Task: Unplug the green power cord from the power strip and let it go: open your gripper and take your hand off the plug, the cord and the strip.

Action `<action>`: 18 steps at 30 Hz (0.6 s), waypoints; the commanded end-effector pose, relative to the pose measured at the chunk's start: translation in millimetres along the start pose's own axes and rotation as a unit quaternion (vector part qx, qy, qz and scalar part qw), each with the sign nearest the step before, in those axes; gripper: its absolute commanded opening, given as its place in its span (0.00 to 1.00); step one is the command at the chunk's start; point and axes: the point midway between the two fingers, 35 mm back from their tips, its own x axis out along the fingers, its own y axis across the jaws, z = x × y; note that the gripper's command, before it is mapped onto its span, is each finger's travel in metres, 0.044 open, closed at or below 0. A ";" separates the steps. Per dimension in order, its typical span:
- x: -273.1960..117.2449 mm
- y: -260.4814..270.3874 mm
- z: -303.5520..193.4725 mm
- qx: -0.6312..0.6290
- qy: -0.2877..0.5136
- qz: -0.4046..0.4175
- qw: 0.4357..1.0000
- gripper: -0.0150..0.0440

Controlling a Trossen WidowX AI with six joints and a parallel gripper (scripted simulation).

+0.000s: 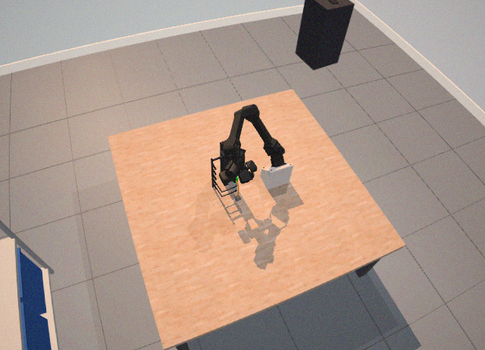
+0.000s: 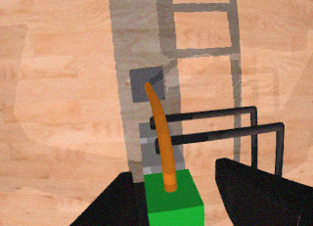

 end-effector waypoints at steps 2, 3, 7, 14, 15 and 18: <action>-1.1 -0.1 -9.0 -0.002 0.000 -0.002 1.000 0.53; -1.1 -0.1 -10.7 -0.002 0.001 -0.002 1.000 0.53; -1.1 0.0 -17.3 -0.002 0.001 -0.002 1.000 0.53; -0.8 0.4 -28.6 -0.002 0.001 -0.002 1.000 0.53; -0.8 0.5 -29.4 -0.002 0.001 -0.002 1.000 0.53; -0.1 0.5 -29.7 -0.002 0.001 -0.002 1.000 0.53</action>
